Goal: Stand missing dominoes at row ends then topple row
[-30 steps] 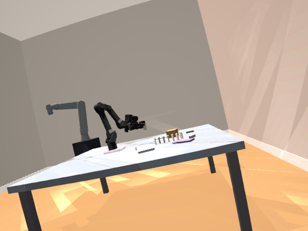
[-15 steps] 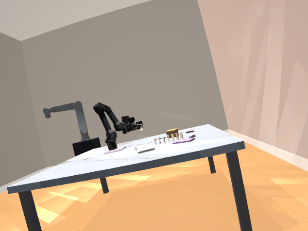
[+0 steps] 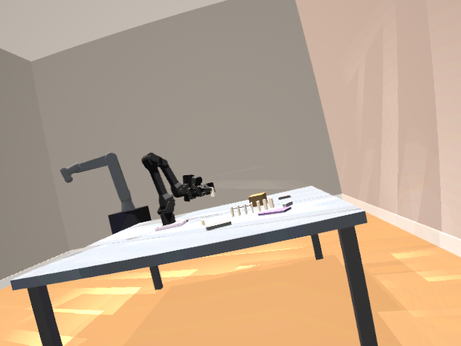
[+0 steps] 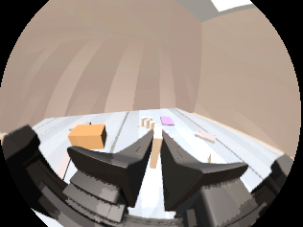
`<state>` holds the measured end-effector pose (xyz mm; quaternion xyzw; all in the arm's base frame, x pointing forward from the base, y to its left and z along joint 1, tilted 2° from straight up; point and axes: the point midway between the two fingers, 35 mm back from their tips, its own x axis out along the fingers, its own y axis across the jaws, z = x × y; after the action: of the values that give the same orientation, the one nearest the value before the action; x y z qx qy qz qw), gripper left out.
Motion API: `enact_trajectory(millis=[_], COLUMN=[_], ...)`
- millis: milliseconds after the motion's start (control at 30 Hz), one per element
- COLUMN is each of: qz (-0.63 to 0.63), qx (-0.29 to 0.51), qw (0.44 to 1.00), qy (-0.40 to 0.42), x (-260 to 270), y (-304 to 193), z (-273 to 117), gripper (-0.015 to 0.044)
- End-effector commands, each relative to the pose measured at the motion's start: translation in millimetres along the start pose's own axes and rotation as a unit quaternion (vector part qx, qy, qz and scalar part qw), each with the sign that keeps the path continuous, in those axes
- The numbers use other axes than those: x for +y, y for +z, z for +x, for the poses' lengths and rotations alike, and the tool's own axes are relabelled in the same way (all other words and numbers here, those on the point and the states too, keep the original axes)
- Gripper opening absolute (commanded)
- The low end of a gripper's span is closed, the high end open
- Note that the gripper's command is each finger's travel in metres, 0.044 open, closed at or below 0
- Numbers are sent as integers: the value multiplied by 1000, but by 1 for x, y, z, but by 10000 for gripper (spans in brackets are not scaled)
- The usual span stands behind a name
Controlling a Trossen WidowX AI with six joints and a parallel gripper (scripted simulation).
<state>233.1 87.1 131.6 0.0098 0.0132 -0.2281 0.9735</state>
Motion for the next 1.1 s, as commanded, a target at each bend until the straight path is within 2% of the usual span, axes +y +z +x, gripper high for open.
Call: enact_trajectory(millis=[0,1067], qz=[0,16], qx=[0,7], qw=[1000,1000], qy=[-3,-8], x=[1,4], y=[-7,-67], z=[1,5], gripper=[24,24])
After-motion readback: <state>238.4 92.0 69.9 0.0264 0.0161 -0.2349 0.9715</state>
